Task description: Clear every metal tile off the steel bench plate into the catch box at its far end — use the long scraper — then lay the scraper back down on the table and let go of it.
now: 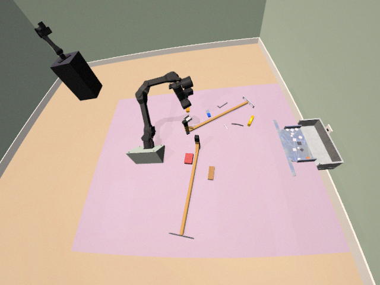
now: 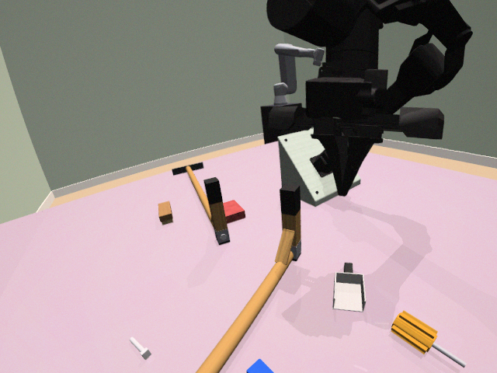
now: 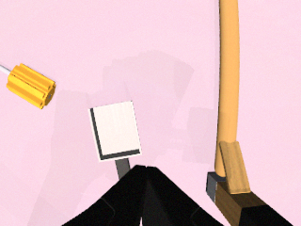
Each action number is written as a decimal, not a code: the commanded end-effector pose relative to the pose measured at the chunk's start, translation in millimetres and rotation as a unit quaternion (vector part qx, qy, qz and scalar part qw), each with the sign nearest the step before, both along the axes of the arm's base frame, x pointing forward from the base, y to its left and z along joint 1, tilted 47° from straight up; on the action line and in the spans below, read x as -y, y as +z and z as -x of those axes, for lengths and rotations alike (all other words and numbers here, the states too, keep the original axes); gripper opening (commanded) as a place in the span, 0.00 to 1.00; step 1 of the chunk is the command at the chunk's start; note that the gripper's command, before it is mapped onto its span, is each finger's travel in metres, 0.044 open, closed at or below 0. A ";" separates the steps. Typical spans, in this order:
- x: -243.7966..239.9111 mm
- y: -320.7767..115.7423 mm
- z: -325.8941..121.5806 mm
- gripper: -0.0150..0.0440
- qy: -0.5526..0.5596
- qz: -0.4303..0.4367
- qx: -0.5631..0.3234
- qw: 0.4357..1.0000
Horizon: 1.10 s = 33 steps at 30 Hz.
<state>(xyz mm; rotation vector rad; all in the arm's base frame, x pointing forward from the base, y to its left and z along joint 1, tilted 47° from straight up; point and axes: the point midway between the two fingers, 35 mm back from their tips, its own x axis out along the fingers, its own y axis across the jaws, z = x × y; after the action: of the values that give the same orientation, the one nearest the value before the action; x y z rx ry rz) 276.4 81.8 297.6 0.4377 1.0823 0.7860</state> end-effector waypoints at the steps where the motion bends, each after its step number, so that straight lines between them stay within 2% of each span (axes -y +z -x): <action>1: 10.1 -8.7 -8.5 0.25 -0.003 0.007 -0.001 1.000; 33: 104.8 -89.2 -61.9 0.25 0.068 0.102 0.068 0.990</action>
<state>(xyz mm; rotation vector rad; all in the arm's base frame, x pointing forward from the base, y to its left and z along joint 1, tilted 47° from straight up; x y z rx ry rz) 333.7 -11.5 219.9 0.1666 1.0558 0.7943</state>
